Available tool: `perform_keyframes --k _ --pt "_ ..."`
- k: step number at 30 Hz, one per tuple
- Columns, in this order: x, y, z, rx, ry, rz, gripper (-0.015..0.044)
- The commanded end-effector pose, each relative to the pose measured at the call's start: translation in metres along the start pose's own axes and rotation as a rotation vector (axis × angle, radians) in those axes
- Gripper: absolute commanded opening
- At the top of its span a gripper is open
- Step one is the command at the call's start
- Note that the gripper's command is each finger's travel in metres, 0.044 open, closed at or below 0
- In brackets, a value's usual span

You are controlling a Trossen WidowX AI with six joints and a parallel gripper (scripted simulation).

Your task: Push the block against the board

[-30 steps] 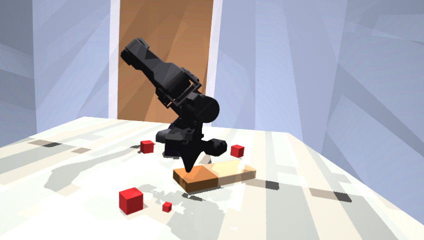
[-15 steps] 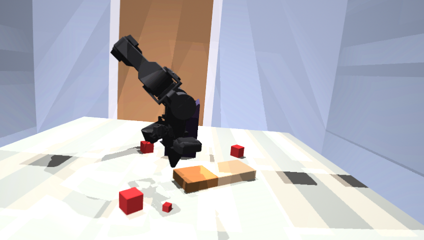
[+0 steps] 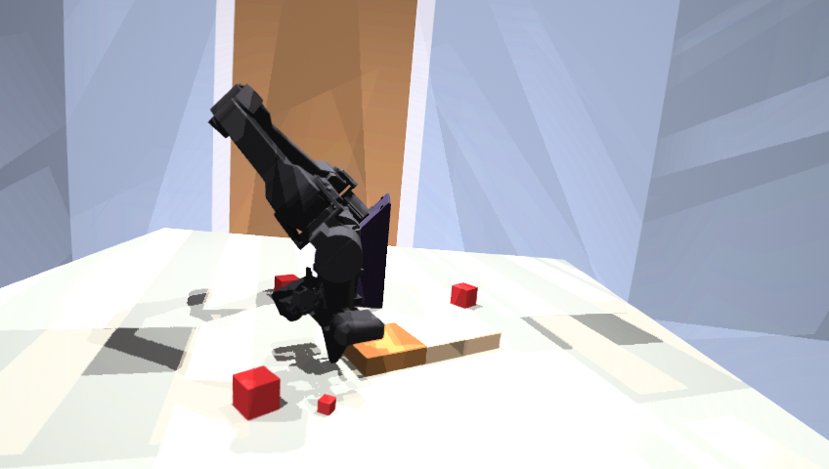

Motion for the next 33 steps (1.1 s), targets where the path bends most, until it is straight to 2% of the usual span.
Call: perform_keyframes --k 1,14,33 --pt "0.001 0.003 -0.003 -0.009 0.005 0.017 0.0000" --pt "-0.003 0.003 -0.022 -0.009 0.006 0.017 0.0000" --pt "-0.004 0.003 -0.022 -0.009 0.006 0.017 0.0000"
Point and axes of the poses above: the point midway between the two fingers, 35 mm back from their tips, its own y axis back along the fingers, its own x axis across the jaws, z = x × y, the point moved 10 cm from there along y, back along the fingers, and after that the axes turned 14 degrees about -y, right-handed, at the moved point
